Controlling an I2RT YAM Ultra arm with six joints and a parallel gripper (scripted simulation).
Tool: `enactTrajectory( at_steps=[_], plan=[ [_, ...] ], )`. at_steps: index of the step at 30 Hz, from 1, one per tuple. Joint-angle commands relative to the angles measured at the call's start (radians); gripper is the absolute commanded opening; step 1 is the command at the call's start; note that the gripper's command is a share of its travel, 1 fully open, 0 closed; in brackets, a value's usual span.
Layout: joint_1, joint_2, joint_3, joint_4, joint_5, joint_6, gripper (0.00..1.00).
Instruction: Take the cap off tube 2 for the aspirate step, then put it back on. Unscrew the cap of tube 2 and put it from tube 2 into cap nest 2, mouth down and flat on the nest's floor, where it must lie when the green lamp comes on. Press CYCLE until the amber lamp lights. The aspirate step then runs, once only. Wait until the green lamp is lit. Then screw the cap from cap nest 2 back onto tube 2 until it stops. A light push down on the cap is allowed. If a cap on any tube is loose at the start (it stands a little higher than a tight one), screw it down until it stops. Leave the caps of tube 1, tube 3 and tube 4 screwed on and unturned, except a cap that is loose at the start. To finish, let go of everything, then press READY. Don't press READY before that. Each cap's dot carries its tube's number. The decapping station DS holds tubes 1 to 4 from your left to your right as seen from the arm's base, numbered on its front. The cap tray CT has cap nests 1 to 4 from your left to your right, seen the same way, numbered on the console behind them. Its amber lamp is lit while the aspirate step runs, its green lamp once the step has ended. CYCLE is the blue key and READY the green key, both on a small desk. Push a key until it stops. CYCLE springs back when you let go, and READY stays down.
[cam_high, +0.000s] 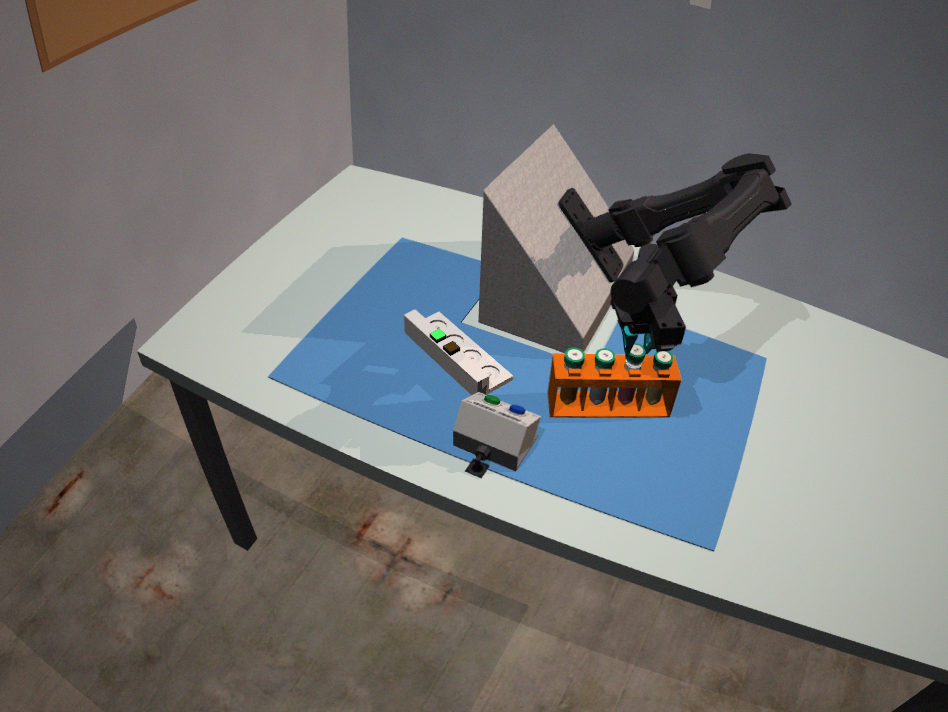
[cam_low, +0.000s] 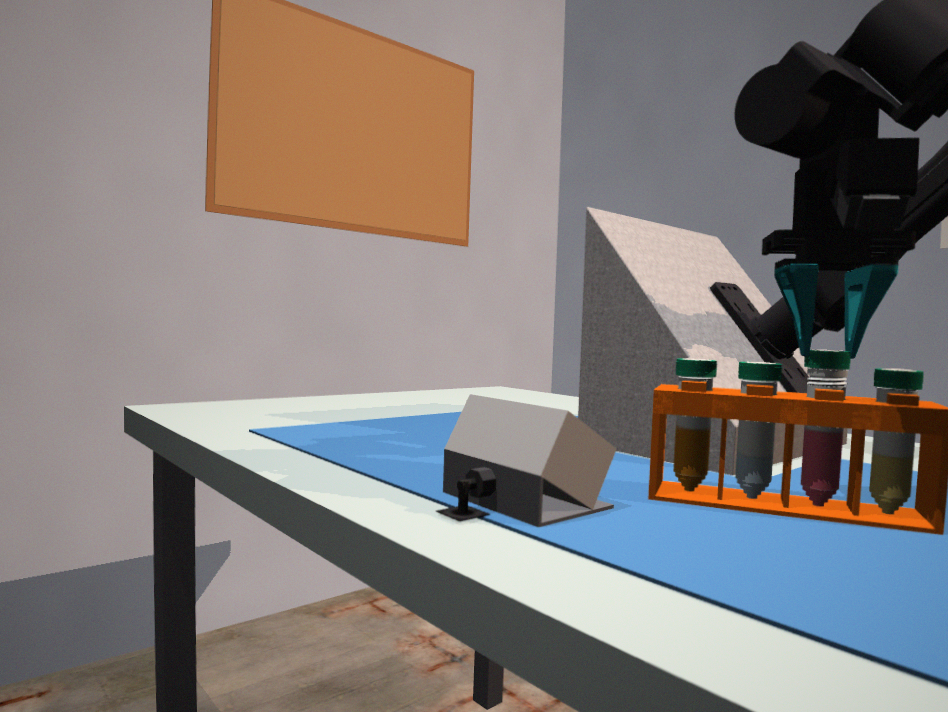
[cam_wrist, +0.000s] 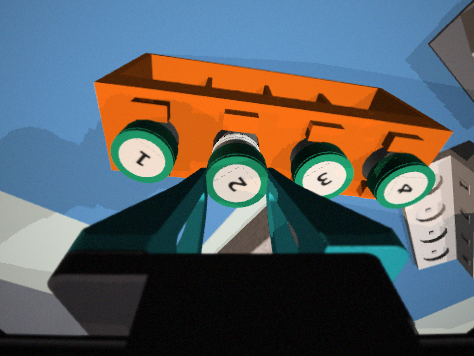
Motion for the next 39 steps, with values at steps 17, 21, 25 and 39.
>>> enactTrajectory(
  at_steps=[17, 21, 25, 39],
  plan=[
    [-0.005, -0.004, 0.006, 0.005, -0.005, 0.006, 0.0],
    [-0.005, -0.005, 0.006, 0.005, -0.005, 0.007, 0.0],
    [-0.005, -0.005, 0.006, 0.005, -0.005, 0.008, 0.0],
    [0.004, -0.007, -0.004, 0.022, -0.006, 0.021, 0.0]
  ],
)
